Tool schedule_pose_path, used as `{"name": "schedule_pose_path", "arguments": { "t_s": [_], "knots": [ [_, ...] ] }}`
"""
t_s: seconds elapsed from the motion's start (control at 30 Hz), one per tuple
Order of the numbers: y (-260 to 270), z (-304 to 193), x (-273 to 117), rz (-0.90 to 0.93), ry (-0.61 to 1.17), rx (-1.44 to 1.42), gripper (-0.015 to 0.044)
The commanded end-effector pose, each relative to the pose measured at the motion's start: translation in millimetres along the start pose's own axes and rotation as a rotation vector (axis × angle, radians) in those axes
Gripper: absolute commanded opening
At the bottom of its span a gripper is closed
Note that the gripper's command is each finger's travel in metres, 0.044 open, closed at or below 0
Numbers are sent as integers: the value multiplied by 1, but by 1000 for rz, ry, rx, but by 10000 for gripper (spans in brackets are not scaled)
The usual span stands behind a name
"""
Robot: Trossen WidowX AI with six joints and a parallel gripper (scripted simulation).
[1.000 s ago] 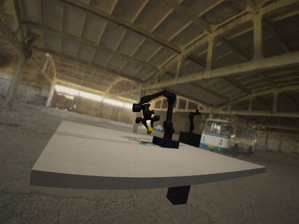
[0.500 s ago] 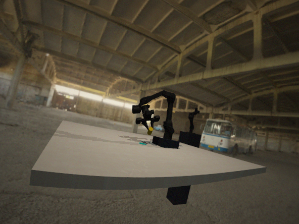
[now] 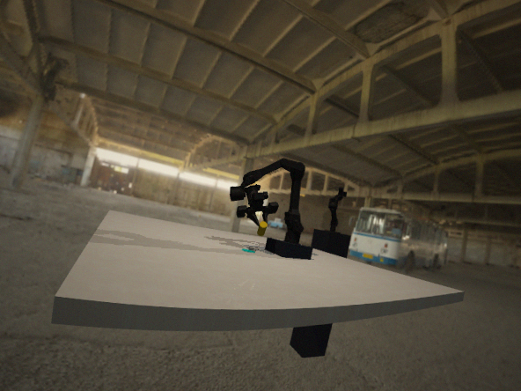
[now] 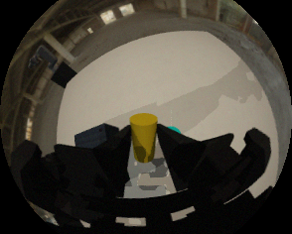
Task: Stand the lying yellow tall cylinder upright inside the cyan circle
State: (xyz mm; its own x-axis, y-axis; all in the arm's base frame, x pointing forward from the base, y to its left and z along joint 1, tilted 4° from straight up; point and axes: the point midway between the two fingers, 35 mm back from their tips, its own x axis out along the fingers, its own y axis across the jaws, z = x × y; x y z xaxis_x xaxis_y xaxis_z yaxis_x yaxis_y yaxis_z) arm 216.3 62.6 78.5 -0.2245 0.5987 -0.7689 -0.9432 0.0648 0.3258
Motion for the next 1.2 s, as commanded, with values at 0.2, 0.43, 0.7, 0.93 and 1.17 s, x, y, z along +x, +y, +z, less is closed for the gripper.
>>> {"name": "schedule_pose_path", "arguments": {
  "t_s": [0.2, 0.43, 0.7, 0.93, 1.17],
  "knots": [
    [2, 0, 1, 6, -67, -11, 105],
    [2, 0, 0, 3, -111, -20, 105],
    [2, 0, -1, -4, -160, -30, 105],
    [2, 1, -2, -11, -203, -40, 105],
    [1, 1, -3, -21, -246, -50, 105]
  ]
}}
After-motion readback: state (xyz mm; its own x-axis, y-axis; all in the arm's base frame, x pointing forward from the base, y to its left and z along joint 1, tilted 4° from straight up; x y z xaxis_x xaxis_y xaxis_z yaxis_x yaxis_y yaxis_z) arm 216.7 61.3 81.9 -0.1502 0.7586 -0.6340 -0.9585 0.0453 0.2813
